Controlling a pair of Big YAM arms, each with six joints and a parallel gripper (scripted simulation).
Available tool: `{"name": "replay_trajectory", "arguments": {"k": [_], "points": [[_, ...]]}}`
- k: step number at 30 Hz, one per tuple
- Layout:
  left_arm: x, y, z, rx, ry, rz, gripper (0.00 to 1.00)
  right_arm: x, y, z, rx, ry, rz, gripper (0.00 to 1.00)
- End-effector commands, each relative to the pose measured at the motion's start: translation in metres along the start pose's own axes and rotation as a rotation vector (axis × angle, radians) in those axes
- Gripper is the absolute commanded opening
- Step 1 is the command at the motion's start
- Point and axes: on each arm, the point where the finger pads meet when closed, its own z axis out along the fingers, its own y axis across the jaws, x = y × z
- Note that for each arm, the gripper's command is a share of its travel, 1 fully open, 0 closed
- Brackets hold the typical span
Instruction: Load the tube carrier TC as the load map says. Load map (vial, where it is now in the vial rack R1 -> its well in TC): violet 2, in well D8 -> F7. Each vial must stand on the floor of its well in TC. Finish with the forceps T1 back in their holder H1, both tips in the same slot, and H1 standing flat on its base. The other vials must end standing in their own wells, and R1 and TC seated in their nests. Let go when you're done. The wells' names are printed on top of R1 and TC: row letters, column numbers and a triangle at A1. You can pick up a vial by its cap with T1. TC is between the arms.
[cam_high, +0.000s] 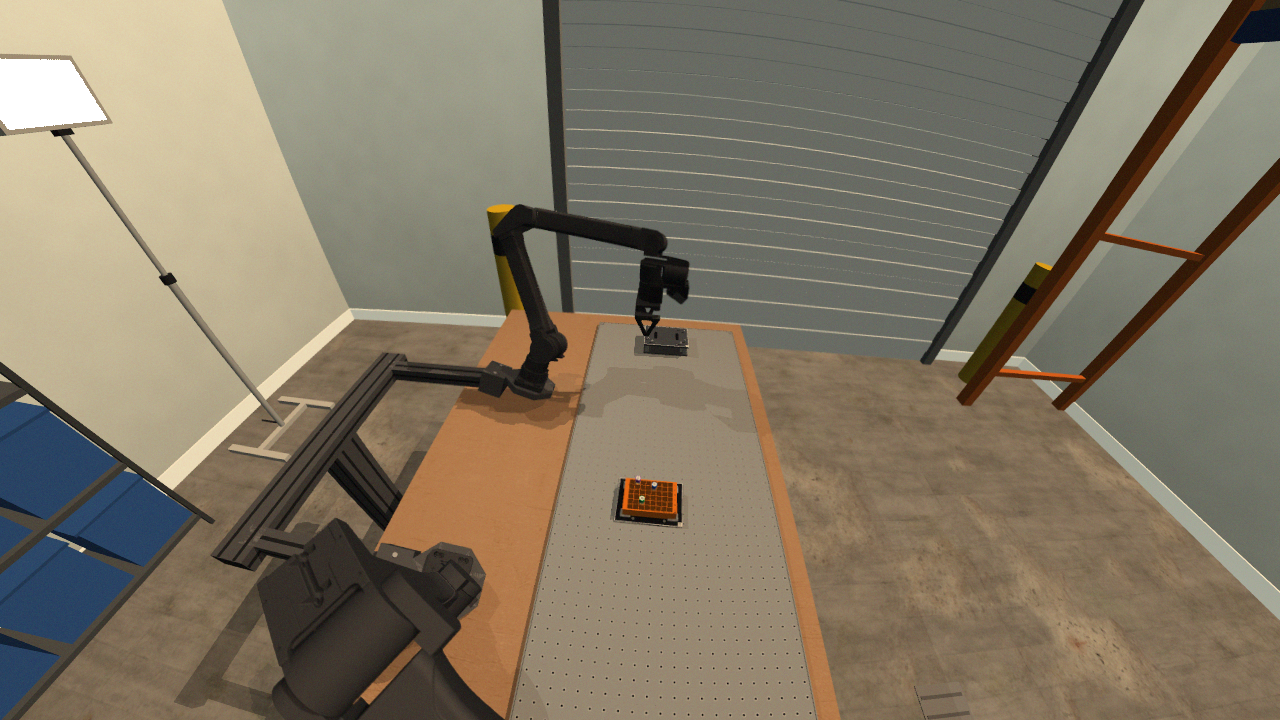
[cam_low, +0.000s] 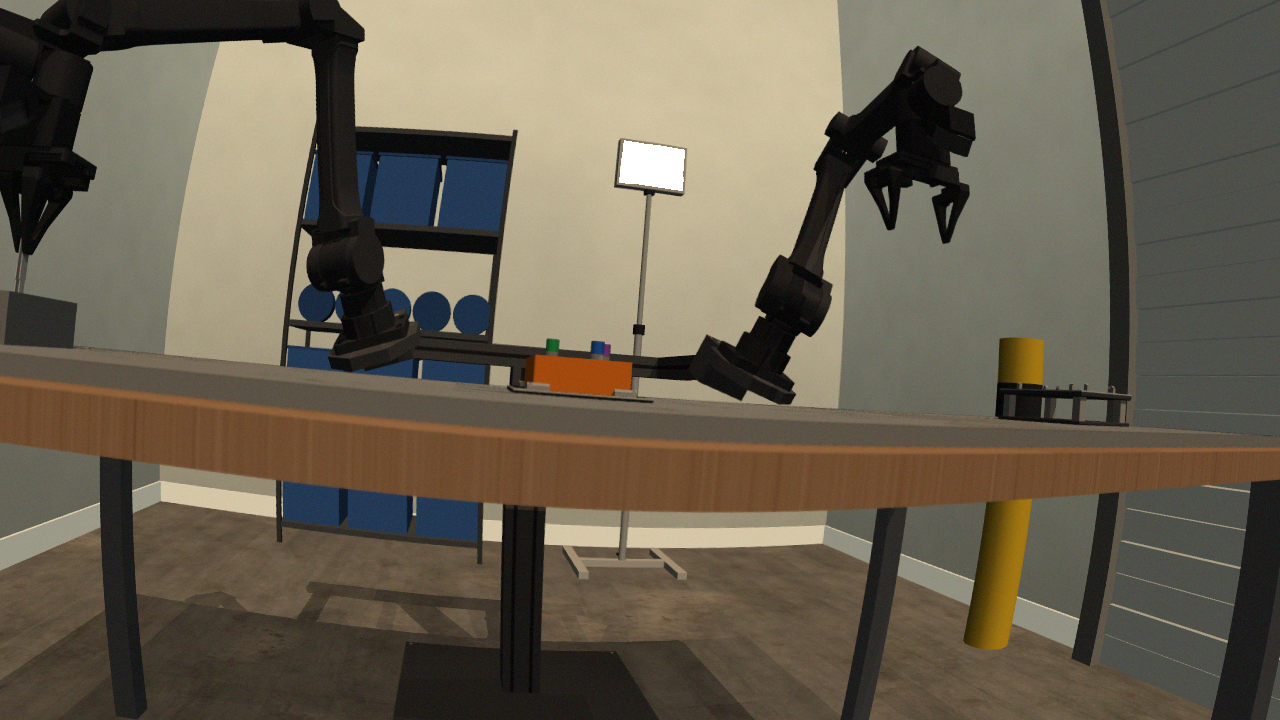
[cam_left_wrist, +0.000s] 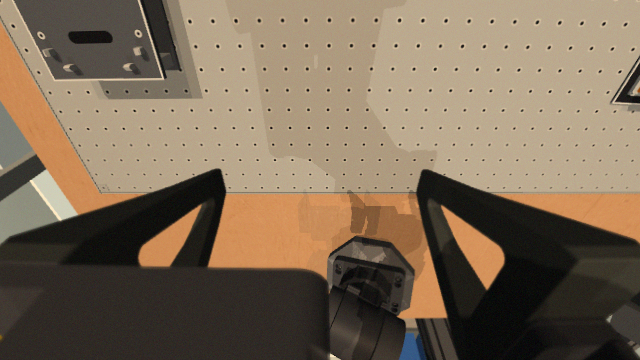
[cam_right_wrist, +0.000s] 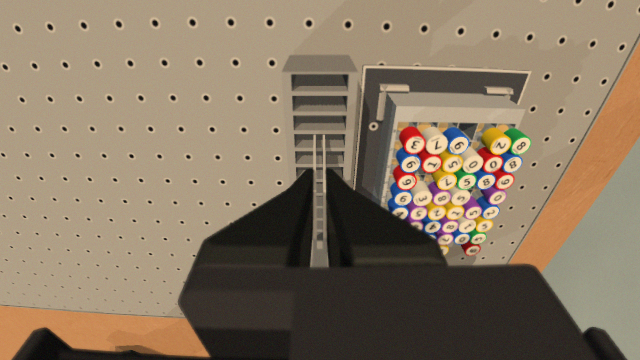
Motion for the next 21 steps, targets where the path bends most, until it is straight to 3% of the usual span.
{"name": "replay_trajectory", "arguments": {"k": [1,10,21], "points": [[-0.0091,0.0025,-0.0104,0.005,-0.029,-0.017,1.0,-0.0091,-0.0071,-0.0121,0.014,-0.023,0.001,0.07],[-0.0091,0.0025,-0.0104,0.005,-0.029,-0.017,1.0,-0.0092,-0.0071,-0.0119,0.014,-0.023,0.001,0.11],[-0.0091,0.0025,-0.0104,0.005,-0.029,-0.017,1.0,-0.0092,-0.0071,-0.0119,0.014,-0.023,0.001,0.23]]}}
